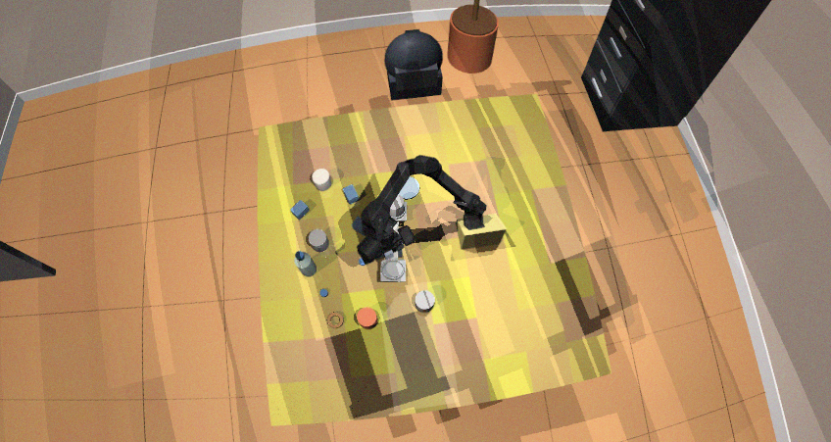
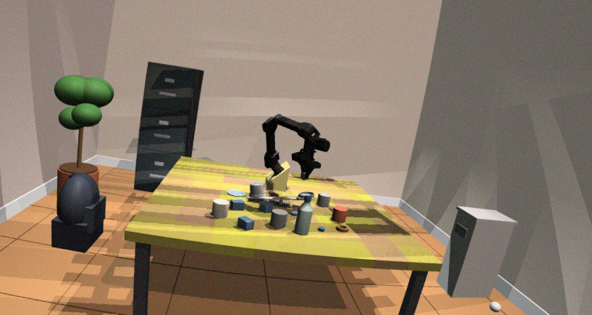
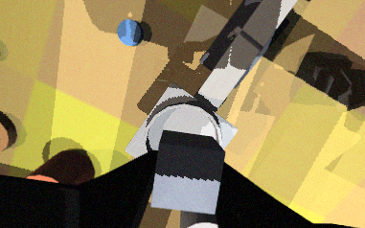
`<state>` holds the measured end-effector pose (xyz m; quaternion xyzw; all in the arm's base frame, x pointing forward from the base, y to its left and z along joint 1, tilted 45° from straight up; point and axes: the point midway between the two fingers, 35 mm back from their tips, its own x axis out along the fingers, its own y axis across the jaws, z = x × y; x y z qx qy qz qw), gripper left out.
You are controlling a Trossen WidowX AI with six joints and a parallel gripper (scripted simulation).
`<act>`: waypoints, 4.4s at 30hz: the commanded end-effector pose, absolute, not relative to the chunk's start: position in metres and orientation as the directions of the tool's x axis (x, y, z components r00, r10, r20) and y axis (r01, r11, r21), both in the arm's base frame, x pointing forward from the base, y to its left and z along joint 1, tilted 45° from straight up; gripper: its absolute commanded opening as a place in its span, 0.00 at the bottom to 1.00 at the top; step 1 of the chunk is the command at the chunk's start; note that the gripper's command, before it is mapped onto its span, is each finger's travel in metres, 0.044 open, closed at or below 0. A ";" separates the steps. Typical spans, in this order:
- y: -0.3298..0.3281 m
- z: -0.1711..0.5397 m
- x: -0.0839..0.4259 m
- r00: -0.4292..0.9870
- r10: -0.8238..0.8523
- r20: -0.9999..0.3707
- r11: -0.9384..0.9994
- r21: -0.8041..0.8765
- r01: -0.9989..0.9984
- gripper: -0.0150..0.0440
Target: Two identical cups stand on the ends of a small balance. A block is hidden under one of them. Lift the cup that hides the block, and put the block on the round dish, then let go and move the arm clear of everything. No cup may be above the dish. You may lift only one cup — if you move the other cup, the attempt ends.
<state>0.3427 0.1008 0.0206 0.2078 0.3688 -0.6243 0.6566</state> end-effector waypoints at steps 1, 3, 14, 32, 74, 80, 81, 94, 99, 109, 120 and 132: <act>0.083 0.033 0.347 -0.046 -0.654 -0.755 0.142 -0.183 0.973 0.25; 0.073 0.040 0.348 -0.043 -0.646 -0.762 0.147 -0.180 0.973 0.25; 0.018 0.077 0.349 -0.021 -0.613 -0.790 0.173 -0.161 0.972 0.25; -0.073 0.128 0.320 0.018 -0.618 -0.786 0.194 -0.130 0.972 0.25; -0.212 0.155 0.200 -0.055 -0.709 -0.703 0.117 -0.194 0.974 0.25; -0.218 0.150 0.199 -0.055 -0.710 -0.702 0.117 -0.194 0.974 0.25; -0.218 0.149 0.199 -0.055 -0.710 -0.702 0.117 -0.194 0.974 0.25; -0.232 0.136 0.198 -0.055 -0.711 -0.701 0.117 -0.195 0.974 0.25; -0.230 0.140 0.198 -0.056 -0.714 -0.698 0.111 -0.192 0.975 0.48; -0.230 0.140 0.198 -0.056 -0.714 -0.698 0.111 -0.192 0.975 0.92; -0.211 0.160 0.206 -0.034 -0.718 -0.696 0.115 -0.167 0.979 1.00; -0.162 0.204 0.202 -0.046 -0.709 -0.704 0.126 -0.190 0.974 1.00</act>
